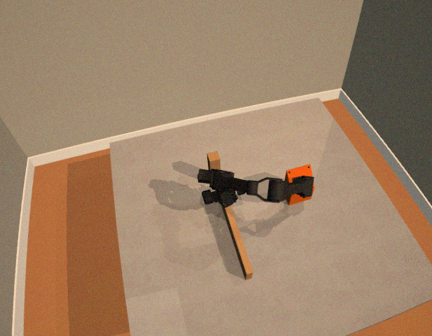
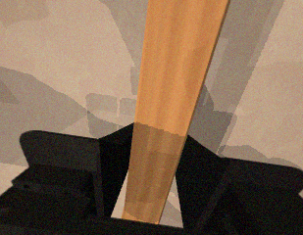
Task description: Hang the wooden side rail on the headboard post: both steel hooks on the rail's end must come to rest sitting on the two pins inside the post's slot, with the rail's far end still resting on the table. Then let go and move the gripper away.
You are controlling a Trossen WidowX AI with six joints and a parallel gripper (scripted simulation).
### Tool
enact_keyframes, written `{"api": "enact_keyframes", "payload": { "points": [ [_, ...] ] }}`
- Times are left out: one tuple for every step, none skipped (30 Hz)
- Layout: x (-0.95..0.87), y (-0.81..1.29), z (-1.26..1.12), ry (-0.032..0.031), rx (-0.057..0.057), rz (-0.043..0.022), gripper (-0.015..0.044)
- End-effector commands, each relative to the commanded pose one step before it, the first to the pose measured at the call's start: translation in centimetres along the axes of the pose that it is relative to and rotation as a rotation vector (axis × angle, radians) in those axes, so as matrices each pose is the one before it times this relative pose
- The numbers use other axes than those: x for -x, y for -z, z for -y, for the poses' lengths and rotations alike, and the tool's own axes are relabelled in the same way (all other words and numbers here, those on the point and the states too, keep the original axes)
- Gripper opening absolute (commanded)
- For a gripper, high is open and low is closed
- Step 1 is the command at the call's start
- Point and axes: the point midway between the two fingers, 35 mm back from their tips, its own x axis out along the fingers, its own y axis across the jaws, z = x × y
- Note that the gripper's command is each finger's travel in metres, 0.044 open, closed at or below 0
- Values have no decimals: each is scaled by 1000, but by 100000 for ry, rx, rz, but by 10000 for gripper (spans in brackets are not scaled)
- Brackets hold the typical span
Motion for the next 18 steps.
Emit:
{"api": "enact_keyframes", "payload": {
  "points": [
    [429,120,198,784,1622,-745,0],
    [17,0,0,0,0,-1,0],
    [17,0,0,0,0,-1,0],
    [17,0,0,0,0,-1,0],
    [17,0,0,0,0,-1,0],
    [17,0,0,0,0,-1,0],
    [17,0,0,0,0,-1,0],
    [17,0,0,0,0,-1,0],
    [17,0,0,0,0,-1,0],
    [17,0,0,0,0,-1,0],
    [17,0,0,0,0,-1,0],
    [17,0,0,0,0,-1,0],
    [17,0,0,0,0,-1,0],
    [17,0,0,0,0,-1,0],
    [17,0,0,0,0,-1,0],
    [17,0,0,0,0,-1,0],
    [17,0,0,0,0,-1,0],
    [17,0,0,0,0,-1,0]
  ]
}}
